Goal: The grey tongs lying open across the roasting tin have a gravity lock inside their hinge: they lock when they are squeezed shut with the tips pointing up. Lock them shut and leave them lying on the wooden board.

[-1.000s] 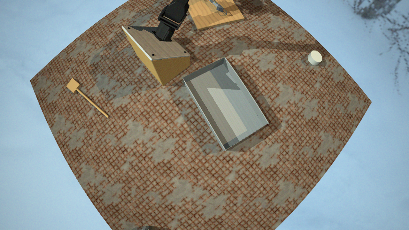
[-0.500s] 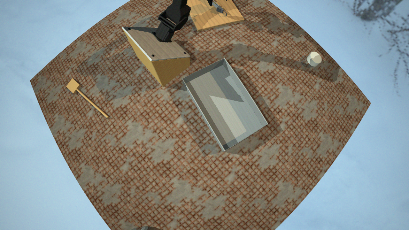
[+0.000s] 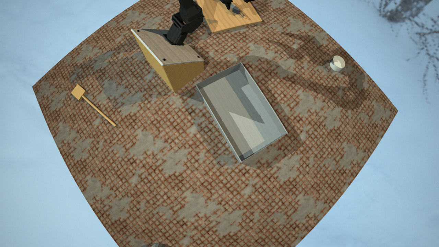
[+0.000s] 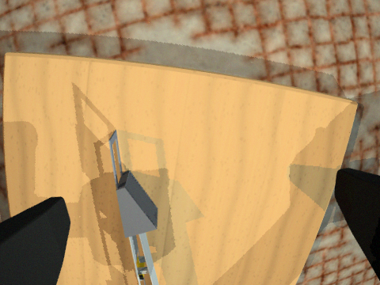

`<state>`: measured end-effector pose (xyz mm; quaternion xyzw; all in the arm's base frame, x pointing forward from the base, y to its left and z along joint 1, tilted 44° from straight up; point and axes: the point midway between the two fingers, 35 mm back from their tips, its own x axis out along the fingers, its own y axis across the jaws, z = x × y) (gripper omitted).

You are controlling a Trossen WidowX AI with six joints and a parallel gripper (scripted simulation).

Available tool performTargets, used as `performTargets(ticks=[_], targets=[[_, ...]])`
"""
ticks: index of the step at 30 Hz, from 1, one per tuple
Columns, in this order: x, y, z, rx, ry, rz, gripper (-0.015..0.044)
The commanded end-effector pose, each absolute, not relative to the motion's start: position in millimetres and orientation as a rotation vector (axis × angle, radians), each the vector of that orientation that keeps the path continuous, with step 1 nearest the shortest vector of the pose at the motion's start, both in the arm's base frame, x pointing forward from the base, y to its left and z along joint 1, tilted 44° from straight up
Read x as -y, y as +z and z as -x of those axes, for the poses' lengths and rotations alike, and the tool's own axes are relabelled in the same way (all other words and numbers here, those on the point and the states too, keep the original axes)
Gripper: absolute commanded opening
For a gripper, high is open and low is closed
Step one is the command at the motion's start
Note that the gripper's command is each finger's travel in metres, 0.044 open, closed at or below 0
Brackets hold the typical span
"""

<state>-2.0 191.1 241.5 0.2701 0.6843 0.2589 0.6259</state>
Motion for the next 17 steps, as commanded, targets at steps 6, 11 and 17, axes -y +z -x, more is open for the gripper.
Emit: performTargets(ticks=[6, 11, 17], targets=[[-163.9, 270.9, 2.4, -1.562, 0.607, -0.635, 0.0440], [-163.9, 270.9, 2.4, -1.562, 0.607, -0.635, 0.0440], [-163.9, 270.9, 2.4, -1.562, 0.607, -0.635, 0.0440]])
